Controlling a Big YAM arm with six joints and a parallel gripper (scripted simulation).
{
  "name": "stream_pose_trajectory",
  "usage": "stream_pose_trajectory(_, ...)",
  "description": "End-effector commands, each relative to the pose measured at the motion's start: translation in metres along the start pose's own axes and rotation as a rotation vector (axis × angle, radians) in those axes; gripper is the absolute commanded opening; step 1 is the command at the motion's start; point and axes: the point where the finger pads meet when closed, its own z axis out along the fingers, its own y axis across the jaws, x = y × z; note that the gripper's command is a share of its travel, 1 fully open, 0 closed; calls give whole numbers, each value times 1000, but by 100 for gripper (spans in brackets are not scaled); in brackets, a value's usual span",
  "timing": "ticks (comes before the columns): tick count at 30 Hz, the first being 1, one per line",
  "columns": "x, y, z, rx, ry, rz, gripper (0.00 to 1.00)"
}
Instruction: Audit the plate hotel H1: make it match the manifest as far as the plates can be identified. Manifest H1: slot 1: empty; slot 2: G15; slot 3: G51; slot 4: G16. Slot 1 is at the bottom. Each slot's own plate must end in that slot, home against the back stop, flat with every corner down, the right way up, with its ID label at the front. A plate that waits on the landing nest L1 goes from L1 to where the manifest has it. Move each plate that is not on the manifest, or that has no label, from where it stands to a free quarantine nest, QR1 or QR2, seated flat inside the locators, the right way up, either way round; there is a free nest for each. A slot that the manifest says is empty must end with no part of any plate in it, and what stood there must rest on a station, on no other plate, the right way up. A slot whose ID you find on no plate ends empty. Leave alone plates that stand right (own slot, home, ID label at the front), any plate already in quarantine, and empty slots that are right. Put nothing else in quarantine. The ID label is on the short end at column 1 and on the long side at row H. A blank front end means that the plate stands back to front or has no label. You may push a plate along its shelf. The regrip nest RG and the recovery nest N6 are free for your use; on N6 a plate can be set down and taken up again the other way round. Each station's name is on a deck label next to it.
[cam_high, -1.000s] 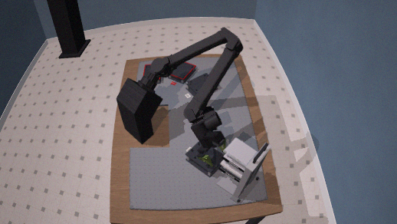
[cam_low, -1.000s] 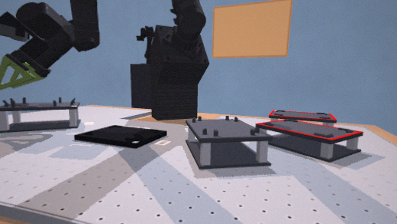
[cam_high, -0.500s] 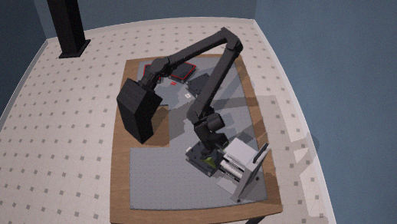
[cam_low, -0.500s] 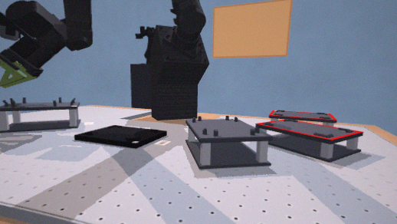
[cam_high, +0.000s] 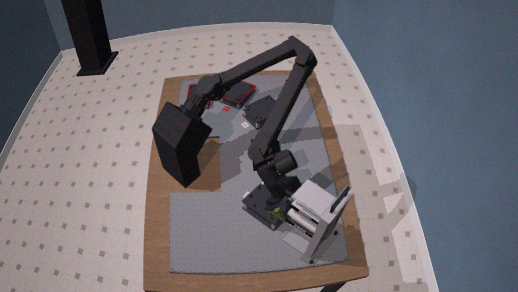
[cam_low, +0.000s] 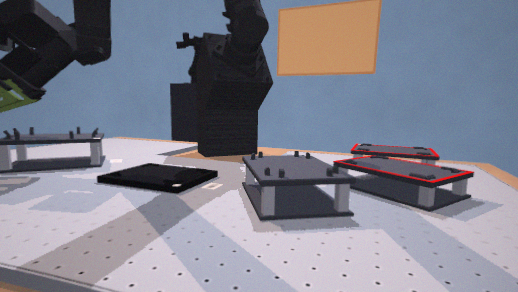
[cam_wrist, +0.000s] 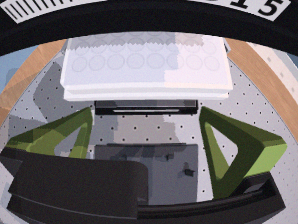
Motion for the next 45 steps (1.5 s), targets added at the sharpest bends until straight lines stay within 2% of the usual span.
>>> stream_pose_trajectory(1, -15, -8, 1, 8, -22, -6, 100)
stream_pose_trajectory(7, -22, -9, 7, 10, -23, -4, 100)
stream_pose_trajectory(9, -20, 1, 7, -6, -24, -9, 100)
stream_pose_trajectory(13, -20, 1, 7, -6, -24, -9, 100)
stream_pose_trajectory(14, -20, 1, 7, -6, -24, -9, 86)
stream_pose_trajectory(37, -20, 1, 7, -6, -24, -9, 86)
stream_pose_trajectory(38, -25, -6, 4, 4, -32, -10, 86)
stream_pose_trajectory(45, -21, 4, -4, -13, -42, -25, 86)
